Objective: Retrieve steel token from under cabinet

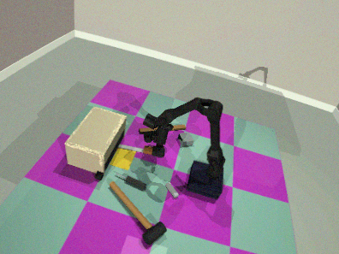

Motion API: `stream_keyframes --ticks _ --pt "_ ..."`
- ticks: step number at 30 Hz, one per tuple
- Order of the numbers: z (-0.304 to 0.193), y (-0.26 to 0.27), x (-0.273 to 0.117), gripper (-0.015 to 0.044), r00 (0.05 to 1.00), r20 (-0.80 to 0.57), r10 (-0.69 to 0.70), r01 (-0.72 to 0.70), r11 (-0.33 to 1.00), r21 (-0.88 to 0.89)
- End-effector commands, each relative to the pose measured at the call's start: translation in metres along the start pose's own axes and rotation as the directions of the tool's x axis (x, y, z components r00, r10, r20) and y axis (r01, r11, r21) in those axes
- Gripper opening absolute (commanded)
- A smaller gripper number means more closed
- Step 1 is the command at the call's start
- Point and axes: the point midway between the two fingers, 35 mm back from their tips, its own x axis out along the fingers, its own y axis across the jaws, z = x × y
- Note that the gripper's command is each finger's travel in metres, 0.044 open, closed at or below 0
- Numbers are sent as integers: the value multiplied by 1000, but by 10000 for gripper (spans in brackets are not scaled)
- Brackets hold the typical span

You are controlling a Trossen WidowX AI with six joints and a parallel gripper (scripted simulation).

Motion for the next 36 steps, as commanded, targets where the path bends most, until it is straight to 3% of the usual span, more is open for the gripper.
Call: stream_keyframes --ticks 1,36 --pt "-7 0 1 0 1000 -2 0 0 1000 -5" --pt "-50 -1 1 0 1000 -5 0 0 1000 -5"
